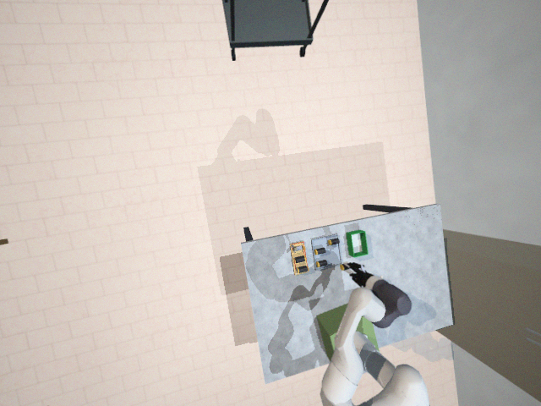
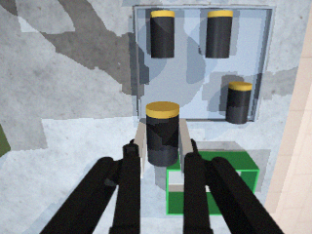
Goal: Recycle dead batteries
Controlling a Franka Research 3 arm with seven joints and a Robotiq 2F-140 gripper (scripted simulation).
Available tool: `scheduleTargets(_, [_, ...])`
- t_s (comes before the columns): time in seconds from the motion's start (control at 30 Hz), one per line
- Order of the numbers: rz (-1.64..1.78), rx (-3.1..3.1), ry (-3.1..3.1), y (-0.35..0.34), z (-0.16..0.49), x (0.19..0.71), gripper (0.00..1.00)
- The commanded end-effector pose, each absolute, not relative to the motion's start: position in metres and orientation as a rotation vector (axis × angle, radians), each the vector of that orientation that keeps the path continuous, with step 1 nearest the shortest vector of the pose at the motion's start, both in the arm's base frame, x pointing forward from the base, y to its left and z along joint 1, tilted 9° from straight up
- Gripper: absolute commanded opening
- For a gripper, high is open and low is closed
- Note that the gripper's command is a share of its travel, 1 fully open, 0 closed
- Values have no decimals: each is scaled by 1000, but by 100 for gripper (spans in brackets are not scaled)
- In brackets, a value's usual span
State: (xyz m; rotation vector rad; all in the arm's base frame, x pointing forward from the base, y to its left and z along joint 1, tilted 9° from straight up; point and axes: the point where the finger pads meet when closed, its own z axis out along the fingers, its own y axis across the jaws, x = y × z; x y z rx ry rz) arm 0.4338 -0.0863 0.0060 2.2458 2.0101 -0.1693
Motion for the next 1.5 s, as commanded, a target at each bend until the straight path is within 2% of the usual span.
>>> scheduleTargets(0.0, [-166,2258,1997,-86,8,434,16])
scheduleTargets(0.43, [-166,2258,1997,-57,3,453,16])
scheduleTargets(0.93, [-166,2258,1997,102,-24,564,16])
scheduleTargets(1.47, [-166,2258,1997,130,-28,584,16])
